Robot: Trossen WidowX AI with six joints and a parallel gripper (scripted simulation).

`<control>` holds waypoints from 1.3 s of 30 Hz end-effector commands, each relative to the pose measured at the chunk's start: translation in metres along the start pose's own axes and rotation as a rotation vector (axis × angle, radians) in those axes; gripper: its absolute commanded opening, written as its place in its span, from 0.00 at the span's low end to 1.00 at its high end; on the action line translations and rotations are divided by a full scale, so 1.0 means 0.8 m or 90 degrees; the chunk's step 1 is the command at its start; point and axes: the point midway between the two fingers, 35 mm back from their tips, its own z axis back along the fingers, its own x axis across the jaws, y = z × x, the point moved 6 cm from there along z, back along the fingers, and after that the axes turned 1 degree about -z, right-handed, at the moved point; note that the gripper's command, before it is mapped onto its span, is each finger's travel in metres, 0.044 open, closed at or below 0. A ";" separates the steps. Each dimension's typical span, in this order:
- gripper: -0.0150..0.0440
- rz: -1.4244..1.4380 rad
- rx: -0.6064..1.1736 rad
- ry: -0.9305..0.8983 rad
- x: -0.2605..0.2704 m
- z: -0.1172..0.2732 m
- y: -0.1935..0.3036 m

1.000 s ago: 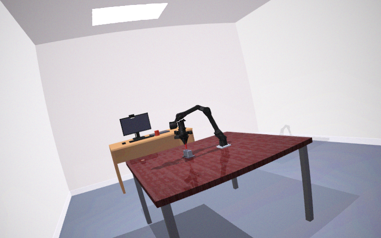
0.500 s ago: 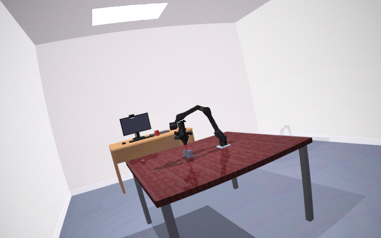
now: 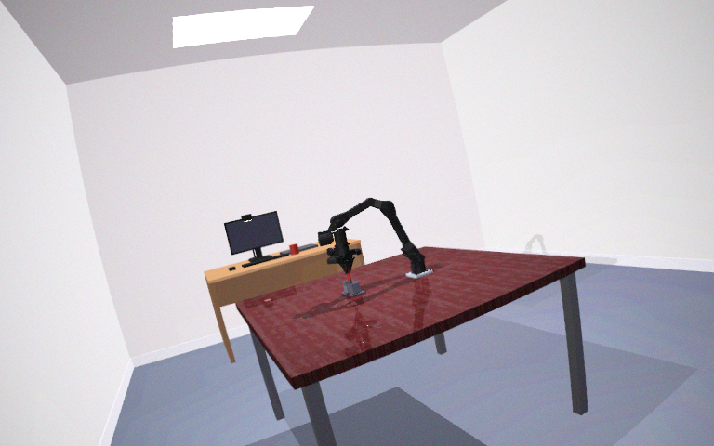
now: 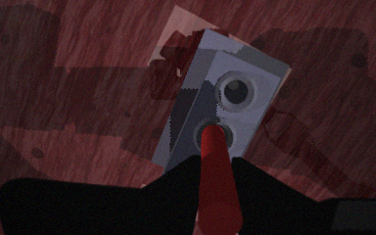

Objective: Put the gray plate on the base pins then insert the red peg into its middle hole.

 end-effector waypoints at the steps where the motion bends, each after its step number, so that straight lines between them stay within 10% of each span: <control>1: 0.25 0.000 0.002 0.006 -0.002 -0.005 0.001; 39: 0.25 0.000 0.000 0.000 -0.004 -0.003 0.002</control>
